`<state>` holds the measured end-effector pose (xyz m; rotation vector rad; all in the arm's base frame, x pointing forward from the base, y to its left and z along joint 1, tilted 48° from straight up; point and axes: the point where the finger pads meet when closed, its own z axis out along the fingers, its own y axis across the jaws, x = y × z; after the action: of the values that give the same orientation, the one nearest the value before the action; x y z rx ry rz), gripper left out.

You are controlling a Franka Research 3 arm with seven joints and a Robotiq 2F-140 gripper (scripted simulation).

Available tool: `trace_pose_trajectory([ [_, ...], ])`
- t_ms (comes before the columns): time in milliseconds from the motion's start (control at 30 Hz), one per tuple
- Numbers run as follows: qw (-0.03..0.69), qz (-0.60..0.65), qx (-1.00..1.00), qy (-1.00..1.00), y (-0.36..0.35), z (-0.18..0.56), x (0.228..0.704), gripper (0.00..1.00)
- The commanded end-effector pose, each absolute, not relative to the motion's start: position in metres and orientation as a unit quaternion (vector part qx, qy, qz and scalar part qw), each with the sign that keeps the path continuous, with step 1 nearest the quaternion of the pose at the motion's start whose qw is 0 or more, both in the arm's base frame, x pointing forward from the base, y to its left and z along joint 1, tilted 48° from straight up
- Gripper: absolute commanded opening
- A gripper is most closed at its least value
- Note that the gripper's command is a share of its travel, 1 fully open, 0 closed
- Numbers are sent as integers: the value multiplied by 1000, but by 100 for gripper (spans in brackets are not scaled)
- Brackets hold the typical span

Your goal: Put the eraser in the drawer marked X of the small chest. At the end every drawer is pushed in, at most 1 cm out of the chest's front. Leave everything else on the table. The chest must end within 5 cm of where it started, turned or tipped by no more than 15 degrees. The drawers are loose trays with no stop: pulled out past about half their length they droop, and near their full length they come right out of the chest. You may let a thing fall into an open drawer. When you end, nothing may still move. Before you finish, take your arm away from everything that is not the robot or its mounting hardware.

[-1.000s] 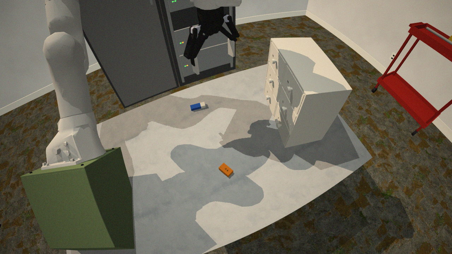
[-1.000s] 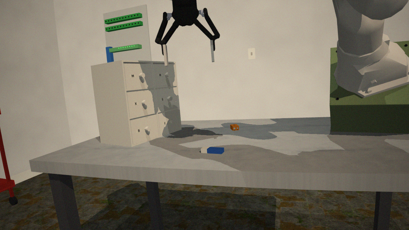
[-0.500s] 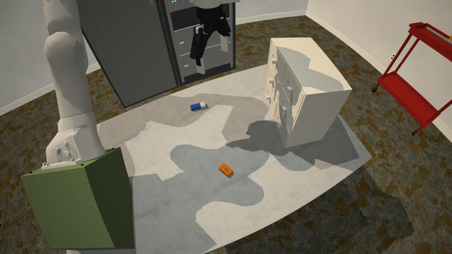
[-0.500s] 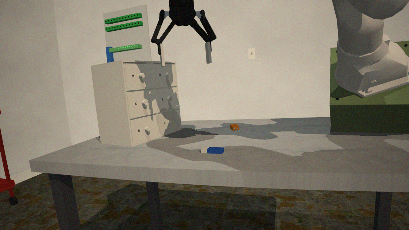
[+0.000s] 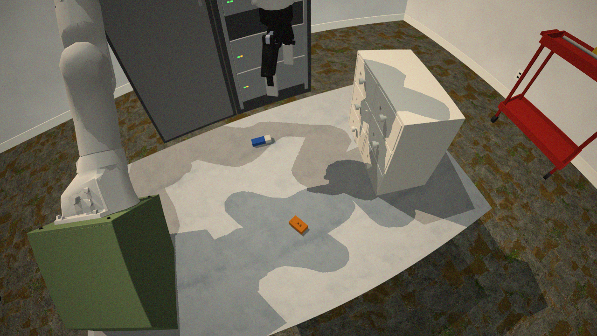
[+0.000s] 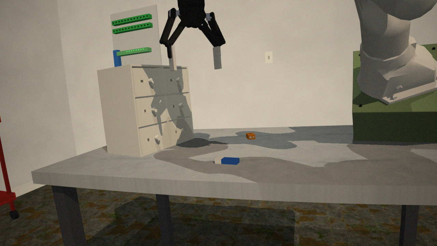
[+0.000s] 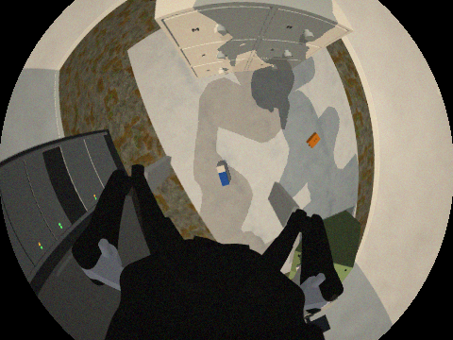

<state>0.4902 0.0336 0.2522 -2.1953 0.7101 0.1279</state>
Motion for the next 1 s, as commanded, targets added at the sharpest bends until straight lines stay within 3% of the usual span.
trace_pose_trajectory([
  [0, 409, 14, -890, 203, 34, 253, 490, 100],
  [967, 408, -32, -907, 104, 44, 261, 492, 100],
])
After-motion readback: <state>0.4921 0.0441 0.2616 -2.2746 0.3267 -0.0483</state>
